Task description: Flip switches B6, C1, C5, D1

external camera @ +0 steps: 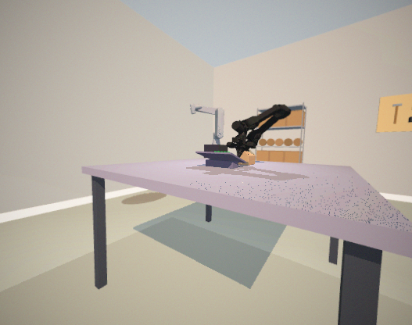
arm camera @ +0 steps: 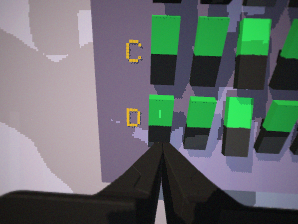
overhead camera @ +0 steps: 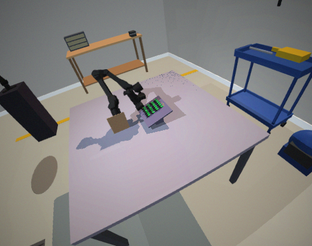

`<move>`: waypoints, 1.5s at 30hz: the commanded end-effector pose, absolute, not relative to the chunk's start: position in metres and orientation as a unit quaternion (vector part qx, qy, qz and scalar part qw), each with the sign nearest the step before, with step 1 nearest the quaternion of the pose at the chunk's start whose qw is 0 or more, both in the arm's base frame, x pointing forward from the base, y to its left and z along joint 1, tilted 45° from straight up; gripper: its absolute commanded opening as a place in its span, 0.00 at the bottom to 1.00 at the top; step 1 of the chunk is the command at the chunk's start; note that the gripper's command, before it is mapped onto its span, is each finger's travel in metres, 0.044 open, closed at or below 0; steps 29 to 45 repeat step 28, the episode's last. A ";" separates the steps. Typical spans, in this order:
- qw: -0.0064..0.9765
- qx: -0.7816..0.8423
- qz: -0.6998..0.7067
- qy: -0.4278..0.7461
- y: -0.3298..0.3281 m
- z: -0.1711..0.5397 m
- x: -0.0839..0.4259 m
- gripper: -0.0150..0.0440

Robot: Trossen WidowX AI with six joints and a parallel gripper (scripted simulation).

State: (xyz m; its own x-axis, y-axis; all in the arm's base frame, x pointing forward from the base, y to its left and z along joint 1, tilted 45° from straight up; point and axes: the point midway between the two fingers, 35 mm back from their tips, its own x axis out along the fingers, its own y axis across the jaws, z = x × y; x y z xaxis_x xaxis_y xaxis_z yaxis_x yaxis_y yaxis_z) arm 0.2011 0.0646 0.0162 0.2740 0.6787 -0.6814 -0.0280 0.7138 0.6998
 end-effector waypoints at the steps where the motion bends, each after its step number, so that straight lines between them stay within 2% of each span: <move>1: 0.744 0.288 0.237 0.554 0.041 0.036 0.199 0.25; 4: 0.741 0.290 0.240 0.556 0.026 0.056 0.190 0.25; 13: 0.741 0.291 0.241 0.556 0.024 0.058 0.191 0.25; 23: 0.743 0.288 0.240 0.555 -0.031 0.039 0.255 0.25; 45: 0.743 0.288 0.240 0.555 -0.032 0.038 0.256 0.25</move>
